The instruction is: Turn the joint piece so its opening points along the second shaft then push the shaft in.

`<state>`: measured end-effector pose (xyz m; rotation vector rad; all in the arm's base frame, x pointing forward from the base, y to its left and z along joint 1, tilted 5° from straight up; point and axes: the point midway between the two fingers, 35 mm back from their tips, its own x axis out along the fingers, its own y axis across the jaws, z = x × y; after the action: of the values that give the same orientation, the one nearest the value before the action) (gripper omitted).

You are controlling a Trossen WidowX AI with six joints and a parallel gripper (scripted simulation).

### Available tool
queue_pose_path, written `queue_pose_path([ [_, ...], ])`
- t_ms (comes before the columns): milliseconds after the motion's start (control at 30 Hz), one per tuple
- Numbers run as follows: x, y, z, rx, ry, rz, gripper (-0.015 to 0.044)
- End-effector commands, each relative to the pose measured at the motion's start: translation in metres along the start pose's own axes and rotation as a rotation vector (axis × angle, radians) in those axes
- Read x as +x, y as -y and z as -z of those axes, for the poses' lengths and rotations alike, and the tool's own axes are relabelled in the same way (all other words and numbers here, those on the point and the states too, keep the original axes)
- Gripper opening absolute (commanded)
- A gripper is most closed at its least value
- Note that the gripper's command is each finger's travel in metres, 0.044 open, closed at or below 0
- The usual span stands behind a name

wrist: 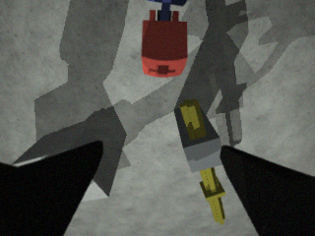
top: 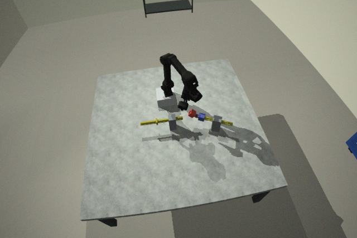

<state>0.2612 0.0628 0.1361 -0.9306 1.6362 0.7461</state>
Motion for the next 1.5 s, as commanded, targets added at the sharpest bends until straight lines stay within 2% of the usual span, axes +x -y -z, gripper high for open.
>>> queue_pose_path([
  [0, 0.004, 0.000, -0.001, -0.019, -0.009, -0.001, 0.0440],
  [567, 0.077, 0.000, -0.017, -0.019, -0.008, -0.002, 0.0440],
  [700, 0.077, 0.001, -0.019, -0.019, -0.008, -0.002, 0.0440],
  [1100, 0.068, -0.001, -0.065, -0.019, -0.004, -0.002, 0.0440],
  [1467, 0.082, -0.001, -0.066, -0.019, -0.004, -0.002, 0.0440],
])
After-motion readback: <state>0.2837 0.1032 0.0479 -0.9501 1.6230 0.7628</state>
